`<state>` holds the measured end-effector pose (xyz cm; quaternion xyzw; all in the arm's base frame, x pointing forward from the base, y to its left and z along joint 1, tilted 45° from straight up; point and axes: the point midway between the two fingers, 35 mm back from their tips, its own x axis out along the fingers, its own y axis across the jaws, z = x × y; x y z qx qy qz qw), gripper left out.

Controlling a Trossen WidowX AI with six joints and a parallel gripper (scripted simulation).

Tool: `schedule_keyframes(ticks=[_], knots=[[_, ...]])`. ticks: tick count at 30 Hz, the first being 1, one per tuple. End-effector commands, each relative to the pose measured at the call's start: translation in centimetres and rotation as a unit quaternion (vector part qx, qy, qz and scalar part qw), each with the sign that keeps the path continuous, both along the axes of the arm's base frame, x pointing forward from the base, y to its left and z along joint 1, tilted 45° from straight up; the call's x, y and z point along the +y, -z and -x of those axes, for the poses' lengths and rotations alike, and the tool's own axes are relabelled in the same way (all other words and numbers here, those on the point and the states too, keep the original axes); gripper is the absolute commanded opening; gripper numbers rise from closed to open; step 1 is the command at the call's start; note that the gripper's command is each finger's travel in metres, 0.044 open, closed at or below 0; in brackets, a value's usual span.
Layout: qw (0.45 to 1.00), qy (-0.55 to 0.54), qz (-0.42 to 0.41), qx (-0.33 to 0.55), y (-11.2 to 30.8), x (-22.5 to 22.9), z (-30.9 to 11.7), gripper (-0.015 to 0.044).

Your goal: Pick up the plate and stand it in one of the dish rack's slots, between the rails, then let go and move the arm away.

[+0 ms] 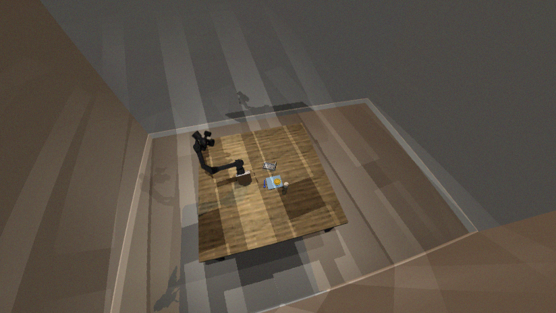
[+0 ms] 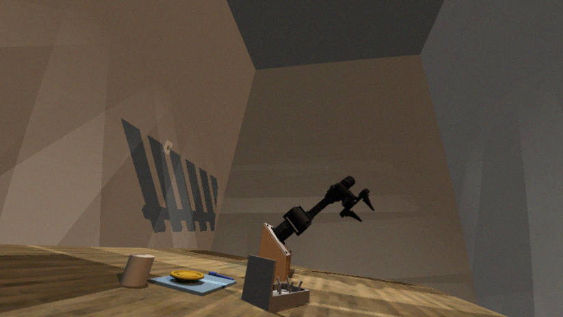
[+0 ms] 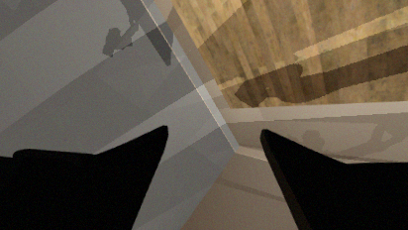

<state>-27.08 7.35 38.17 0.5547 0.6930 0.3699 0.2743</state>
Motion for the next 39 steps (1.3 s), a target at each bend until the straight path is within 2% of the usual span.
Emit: schedule_keyframes(ticks=[1,8,15,20,25,30,36,39], knots=[[1.0,0.001,0.0,0.0,-0.1,0.0,-0.1,0.04],[0.999,0.042,-0.007,-0.006,-2.5,1.6,-4.0,0.04],[0.991,0.121,-0.012,-0.059,-6.1,4.2,-11.0,0.04],[0.985,0.151,-0.006,-0.08,-7.2,5.1,-14.3,0.04],[0.972,0.208,0.015,-0.108,-8.4,6.1,-21.3,0.04],[0.963,0.235,0.034,-0.126,-8.6,6.6,-25.4,0.04],[0.943,0.291,0.094,-0.133,-7.4,6.7,-35.0,0.04],[0.936,0.302,0.114,-0.138,-6.8,6.5,-37.6,0.04]])
